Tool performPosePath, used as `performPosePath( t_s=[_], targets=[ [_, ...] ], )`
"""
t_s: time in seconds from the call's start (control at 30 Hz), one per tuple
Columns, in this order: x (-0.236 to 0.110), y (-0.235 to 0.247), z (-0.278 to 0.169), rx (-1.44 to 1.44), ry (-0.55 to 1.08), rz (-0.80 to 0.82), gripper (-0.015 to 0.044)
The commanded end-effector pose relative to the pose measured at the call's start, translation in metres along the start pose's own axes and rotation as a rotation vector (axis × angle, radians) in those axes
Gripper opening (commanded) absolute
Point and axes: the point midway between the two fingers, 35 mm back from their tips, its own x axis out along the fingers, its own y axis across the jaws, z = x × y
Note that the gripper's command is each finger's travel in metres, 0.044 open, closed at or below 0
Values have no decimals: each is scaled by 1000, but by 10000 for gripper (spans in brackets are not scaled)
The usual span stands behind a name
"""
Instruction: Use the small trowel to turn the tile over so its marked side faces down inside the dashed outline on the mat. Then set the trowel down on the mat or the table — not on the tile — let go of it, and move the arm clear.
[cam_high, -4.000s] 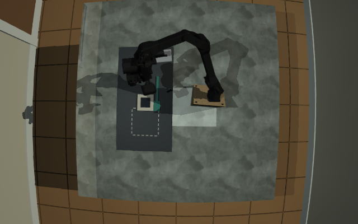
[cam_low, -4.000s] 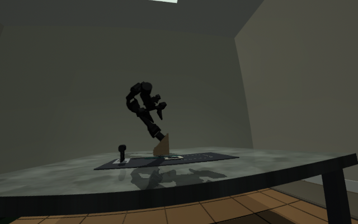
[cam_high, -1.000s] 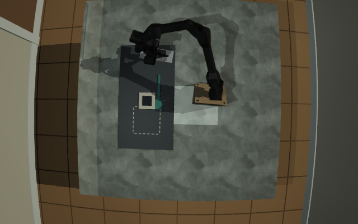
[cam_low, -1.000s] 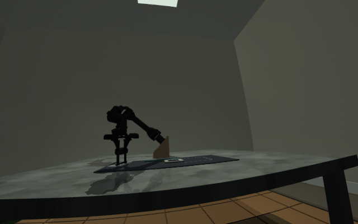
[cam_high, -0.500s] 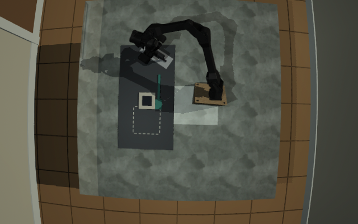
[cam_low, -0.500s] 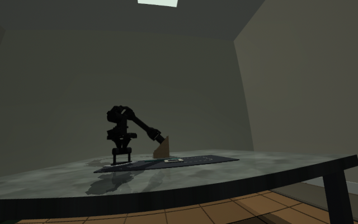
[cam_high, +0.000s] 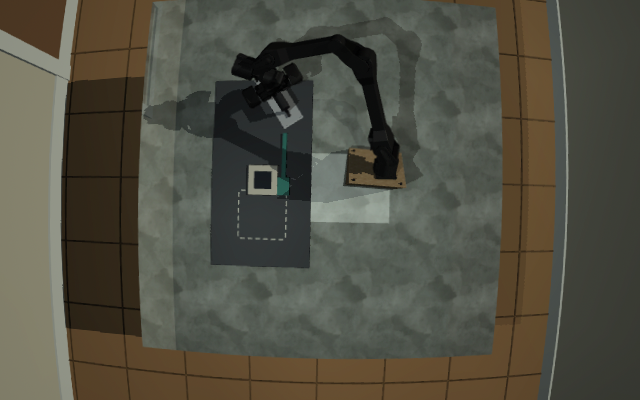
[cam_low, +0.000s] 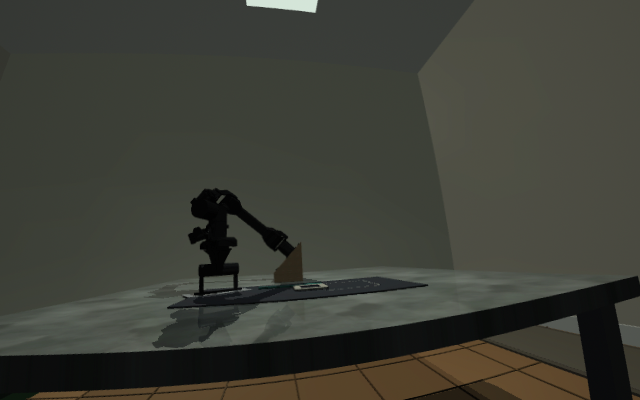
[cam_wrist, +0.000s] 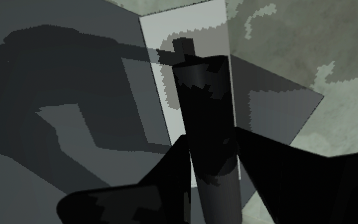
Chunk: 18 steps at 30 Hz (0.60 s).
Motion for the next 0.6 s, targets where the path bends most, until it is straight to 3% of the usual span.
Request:
performPosePath(
  t_s=[0.0, 0.2, 0.37, 0.57],
  targets=[
    [1, -1, 1, 60, 1, -1, 130],
    [1, -1, 1, 60, 1, -1, 130],
    [1, -1, 1, 60, 1, -1, 261],
    [1, -1, 1, 60, 1, -1, 270]
  ],
)
